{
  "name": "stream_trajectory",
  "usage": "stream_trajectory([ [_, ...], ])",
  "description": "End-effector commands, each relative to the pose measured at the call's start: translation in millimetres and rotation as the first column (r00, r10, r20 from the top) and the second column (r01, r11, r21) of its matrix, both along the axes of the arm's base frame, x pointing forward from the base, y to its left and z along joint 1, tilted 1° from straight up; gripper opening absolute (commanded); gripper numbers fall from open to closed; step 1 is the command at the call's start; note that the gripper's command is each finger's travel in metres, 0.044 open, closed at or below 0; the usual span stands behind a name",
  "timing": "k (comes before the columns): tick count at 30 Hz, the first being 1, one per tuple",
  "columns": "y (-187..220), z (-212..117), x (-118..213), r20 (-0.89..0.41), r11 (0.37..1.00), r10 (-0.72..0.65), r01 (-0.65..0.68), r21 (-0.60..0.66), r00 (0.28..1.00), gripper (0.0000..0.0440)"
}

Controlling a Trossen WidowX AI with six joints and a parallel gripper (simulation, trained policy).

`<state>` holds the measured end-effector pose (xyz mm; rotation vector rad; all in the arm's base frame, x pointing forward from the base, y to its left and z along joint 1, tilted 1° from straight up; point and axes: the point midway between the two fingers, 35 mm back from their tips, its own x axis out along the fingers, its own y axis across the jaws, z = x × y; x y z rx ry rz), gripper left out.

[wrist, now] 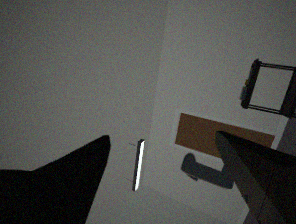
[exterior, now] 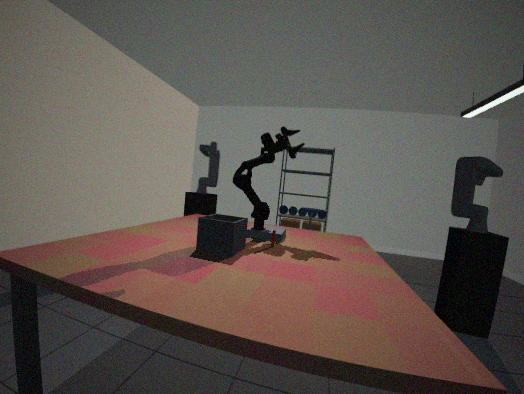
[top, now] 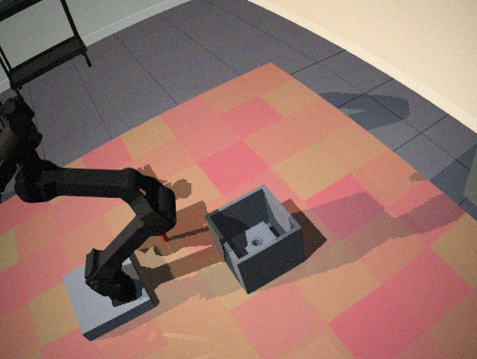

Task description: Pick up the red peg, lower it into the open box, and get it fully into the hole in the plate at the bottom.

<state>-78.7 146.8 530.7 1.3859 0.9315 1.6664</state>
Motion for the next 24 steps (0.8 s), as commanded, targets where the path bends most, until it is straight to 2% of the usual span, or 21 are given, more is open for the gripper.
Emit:
stream_trajectory([
  [1, 1.1, -1.3, -3.5, 0.011, 1.0, 0.001, -0.002, 0.003, 1.0, 0.0423],
  [3, 5.0, -4.1, -10.7, 0.04, 1.0, -0.002, 0.001, 0.012, 0.999, 0.044],
  [12, 44.7, -23.3, -22.4, 0.193, 0.996, -0.08, 0.086, -0.024, 0.978, 0.044],
  [24, 107.5, -70.9, 5.6, 0.27, 0.947, -0.142, 0.21, -0.242, 0.952, 0.044],
])
